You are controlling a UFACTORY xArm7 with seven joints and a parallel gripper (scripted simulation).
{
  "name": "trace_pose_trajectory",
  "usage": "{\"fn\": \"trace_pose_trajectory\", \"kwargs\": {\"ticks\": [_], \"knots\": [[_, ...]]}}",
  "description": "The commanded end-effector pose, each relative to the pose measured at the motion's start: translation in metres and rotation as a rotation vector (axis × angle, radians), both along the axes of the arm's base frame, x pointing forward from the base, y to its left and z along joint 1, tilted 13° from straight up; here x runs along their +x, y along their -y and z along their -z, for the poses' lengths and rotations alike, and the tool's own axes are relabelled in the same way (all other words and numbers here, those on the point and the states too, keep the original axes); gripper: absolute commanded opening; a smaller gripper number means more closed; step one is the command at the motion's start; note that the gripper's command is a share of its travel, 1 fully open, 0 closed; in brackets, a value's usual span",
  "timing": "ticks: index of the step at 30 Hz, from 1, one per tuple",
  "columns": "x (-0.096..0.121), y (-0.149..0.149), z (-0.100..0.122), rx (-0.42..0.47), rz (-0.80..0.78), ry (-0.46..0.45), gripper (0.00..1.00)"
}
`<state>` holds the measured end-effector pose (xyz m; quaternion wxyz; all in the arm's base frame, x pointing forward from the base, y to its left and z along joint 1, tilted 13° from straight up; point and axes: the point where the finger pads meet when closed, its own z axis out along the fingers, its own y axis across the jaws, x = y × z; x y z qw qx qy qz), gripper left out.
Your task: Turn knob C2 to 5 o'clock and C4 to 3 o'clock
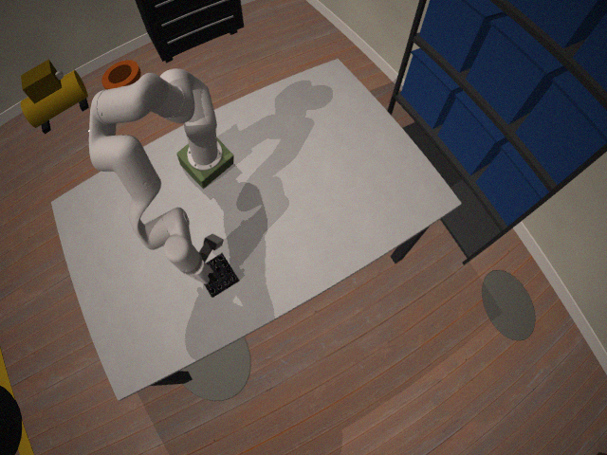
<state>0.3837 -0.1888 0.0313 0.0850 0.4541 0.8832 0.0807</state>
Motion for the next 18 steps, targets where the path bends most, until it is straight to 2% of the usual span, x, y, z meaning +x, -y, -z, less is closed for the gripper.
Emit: {"fn": "trace_pose_trajectory", "kwargs": {"ticks": [1, 18], "knots": [[0.0008, 0.0006, -0.0008, 0.017, 0.105, -0.005, 0.08], [0.0008, 0.0006, -0.0008, 0.087, 0.406, -0.024, 0.08]]}}
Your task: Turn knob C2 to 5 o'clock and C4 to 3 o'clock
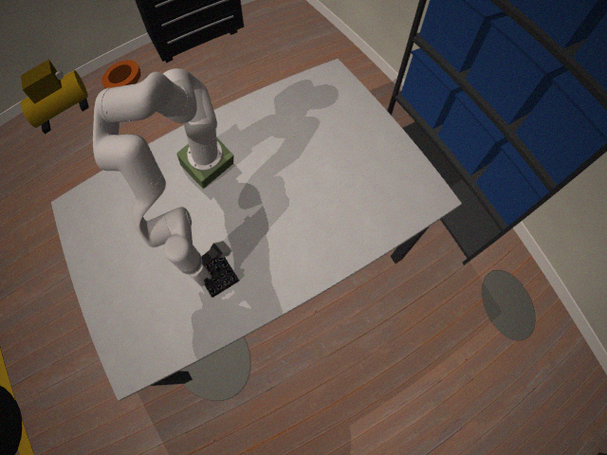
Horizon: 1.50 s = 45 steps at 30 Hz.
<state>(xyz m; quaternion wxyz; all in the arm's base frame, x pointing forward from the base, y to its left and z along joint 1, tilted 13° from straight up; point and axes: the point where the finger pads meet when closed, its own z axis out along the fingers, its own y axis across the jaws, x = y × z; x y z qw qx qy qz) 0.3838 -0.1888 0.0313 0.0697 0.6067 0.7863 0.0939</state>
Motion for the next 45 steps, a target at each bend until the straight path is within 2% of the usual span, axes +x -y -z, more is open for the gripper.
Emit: {"fn": "trace_pose_trajectory", "kwargs": {"ticks": [1, 19, 43, 44, 45], "knots": [[0.0008, 0.0007, -0.0008, 0.011, 0.066, -0.003, 0.08], [0.0008, 0.0007, -0.0008, 0.043, 0.207, -0.011, 0.08], [0.0008, 0.0007, -0.0008, 0.046, 0.22, -0.012, 0.08], [0.0008, 0.0007, -0.0008, 0.046, 0.22, -0.012, 0.19], [0.0008, 0.0007, -0.0008, 0.046, 0.22, -0.012, 0.19]]}}
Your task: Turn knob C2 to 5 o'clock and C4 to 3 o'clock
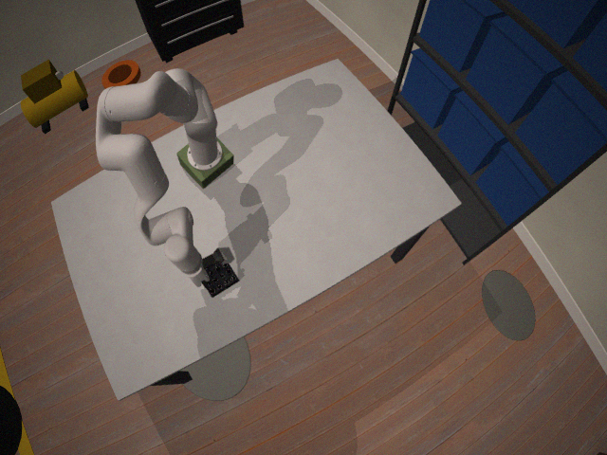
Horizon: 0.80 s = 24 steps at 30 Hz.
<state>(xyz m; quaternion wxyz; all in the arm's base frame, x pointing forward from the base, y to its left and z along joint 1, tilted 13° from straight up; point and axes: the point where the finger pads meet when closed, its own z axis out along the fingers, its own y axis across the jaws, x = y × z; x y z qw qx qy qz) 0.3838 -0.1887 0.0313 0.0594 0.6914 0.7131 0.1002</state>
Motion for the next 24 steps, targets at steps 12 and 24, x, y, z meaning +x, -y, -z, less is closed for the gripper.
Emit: {"fn": "trace_pose_trajectory", "kwargs": {"ticks": [12, 24], "knots": [[0.0008, 0.0008, -0.0008, -0.002, 0.0, 0.002, 0.19], [-0.0001, 0.001, -0.0047, -0.002, 0.0, 0.002, 0.19]]}}
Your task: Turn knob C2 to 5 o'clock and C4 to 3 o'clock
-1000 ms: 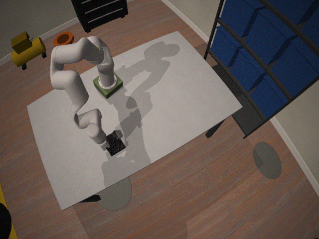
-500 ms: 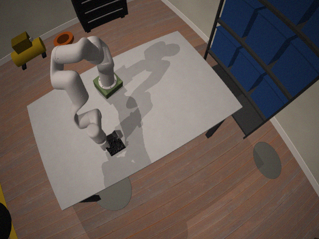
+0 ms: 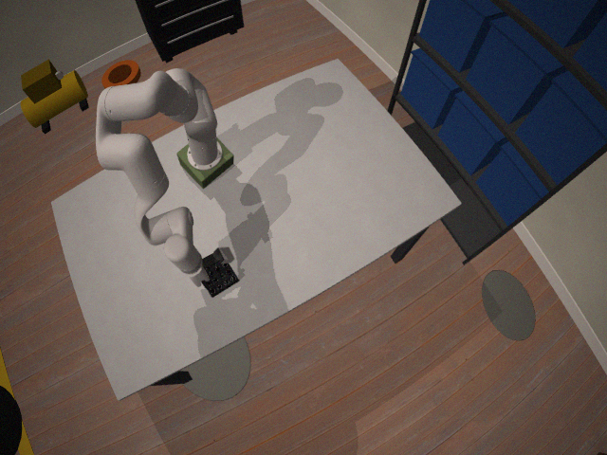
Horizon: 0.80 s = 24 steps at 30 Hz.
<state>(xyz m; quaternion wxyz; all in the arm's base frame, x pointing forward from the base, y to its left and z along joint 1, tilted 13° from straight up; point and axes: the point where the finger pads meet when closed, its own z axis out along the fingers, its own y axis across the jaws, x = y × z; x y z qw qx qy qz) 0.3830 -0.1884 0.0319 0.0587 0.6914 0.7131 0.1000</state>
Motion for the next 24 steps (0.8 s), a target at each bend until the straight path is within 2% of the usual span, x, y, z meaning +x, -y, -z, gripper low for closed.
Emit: {"fn": "trace_pose_trajectory", "kwargs": {"ticks": [1, 15, 24], "knots": [[0.0, 0.001, -0.006, -0.003, 0.001, 0.003, 0.19], [-0.006, 0.003, -0.033, -0.002, 0.001, 0.003, 0.19], [-0.007, 0.003, -0.035, -0.002, 0.001, 0.003, 0.19]]}}
